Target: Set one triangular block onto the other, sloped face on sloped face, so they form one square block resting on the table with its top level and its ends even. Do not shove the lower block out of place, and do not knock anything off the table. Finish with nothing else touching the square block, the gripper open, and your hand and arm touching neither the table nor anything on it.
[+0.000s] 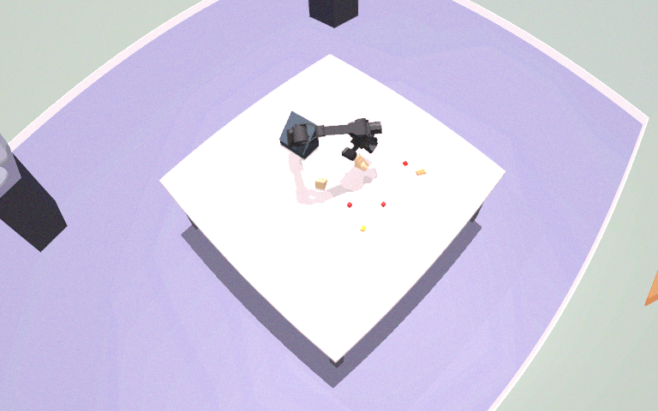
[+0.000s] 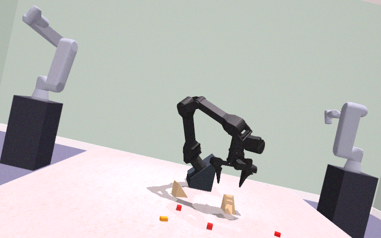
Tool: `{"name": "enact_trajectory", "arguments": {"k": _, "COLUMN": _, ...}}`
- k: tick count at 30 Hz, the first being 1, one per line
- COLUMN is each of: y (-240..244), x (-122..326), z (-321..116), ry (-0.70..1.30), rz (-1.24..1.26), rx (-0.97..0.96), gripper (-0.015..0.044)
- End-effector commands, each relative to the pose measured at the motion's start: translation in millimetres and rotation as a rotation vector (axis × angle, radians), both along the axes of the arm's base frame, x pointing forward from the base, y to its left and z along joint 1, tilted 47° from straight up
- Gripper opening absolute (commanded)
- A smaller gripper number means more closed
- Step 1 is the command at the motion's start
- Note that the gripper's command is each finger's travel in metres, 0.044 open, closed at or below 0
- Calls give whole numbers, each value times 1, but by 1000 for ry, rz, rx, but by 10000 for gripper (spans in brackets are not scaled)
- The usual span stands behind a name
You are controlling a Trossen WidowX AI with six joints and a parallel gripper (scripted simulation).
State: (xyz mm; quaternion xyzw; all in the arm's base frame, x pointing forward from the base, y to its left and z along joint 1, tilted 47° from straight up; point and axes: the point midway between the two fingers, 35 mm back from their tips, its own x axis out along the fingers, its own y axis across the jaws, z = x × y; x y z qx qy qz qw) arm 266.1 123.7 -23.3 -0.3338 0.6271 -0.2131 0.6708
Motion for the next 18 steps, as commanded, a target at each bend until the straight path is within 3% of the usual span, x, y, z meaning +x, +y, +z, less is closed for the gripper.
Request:
{"name": "enact_trajectory", "arguments": {"k": 1, "y": 10, "x": -8, "z": -8, "ry": 64, "rz": 50, "rx": -25, "gripper": 440}}
{"name": "enact_trajectory", "arguments": {"k": 18, "y": -3, "x": -3, "z": -22, "ry": 66, "rz": 46, "rx": -26, "gripper": 440}}
